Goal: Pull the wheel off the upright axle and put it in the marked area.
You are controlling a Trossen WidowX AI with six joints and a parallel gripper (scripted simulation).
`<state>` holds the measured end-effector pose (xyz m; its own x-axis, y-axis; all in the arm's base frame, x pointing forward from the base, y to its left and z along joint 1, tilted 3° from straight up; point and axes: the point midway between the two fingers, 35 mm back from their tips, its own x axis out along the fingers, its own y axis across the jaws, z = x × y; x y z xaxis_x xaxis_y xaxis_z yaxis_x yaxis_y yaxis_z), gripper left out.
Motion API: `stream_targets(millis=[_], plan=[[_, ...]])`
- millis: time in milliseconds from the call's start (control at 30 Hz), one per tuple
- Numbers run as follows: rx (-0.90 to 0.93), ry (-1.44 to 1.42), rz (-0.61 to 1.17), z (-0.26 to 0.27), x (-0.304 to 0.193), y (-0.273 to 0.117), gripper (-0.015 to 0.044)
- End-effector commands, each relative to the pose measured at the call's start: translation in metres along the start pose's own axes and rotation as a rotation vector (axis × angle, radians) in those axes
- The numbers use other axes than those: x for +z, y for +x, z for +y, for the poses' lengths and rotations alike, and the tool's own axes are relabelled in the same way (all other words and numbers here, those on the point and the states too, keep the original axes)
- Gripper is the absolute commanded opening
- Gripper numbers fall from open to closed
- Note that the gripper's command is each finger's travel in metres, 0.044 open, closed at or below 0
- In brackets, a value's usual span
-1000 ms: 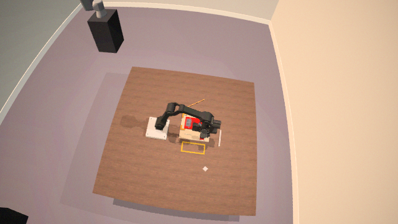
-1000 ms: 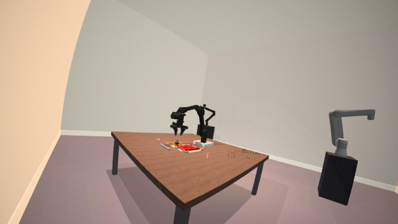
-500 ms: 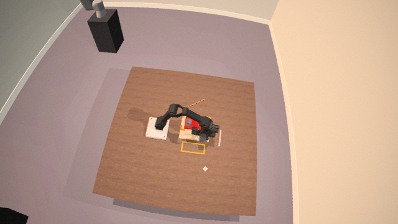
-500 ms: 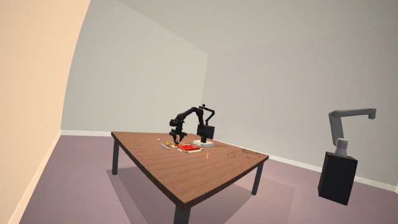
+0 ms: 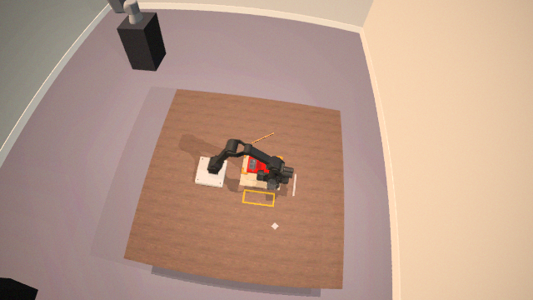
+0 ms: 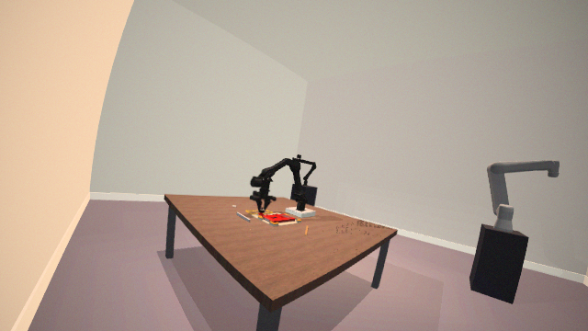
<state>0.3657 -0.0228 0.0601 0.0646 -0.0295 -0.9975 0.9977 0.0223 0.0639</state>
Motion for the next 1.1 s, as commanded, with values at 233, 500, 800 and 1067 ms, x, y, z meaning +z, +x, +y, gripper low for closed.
stream_targets(millis=[233, 500, 800, 1067], plan=[[0.001, 0.0, 0.0, 0.0003, 0.0, -0.0014, 0.0], [0.0, 0.0, -0.001, 0.0004, 0.0, -0.004, 0.0], [0.0, -0.001, -0.001, 0.0006, 0.0, -0.007, 0.0], [0.0, -0.001, -0.001, 0.0007, 0.0, -0.0096, 0.0]])
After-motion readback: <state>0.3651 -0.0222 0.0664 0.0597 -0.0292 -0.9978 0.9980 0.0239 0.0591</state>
